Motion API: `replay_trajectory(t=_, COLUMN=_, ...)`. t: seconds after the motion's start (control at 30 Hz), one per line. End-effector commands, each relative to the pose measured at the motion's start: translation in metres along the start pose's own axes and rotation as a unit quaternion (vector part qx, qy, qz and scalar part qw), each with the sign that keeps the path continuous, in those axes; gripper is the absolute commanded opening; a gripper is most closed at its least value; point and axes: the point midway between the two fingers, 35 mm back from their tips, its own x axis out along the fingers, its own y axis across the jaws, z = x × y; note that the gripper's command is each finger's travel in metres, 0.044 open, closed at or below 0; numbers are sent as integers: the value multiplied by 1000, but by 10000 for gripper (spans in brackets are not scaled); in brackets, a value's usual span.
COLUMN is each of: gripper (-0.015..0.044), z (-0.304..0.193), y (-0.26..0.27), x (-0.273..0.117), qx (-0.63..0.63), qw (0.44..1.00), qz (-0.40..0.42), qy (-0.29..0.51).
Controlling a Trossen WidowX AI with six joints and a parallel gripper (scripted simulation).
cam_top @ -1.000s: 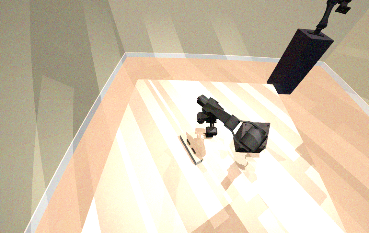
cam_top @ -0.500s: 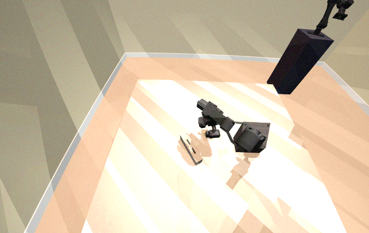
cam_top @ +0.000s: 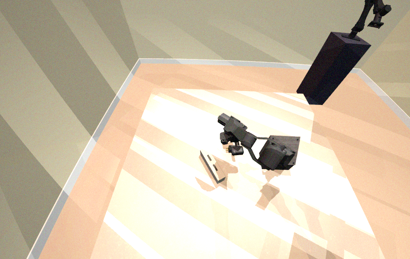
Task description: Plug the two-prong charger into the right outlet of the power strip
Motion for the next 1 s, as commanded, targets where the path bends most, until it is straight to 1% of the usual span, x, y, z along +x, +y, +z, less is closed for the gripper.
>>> replay_trajectory(t=0.0, gripper=440, z=0, y=1, x=7, qx=4, qw=1000, qz=3, qy=-2)
replay_trajectory(t=0.7, gripper=440, z=1, y=3, x=38, qx=4, qw=1000, qz=5, qy=-2)
replay_trajectory(t=0.97, gripper=230, z=2, y=1, x=35, qx=0, qw=1000, qz=2, qy=0)
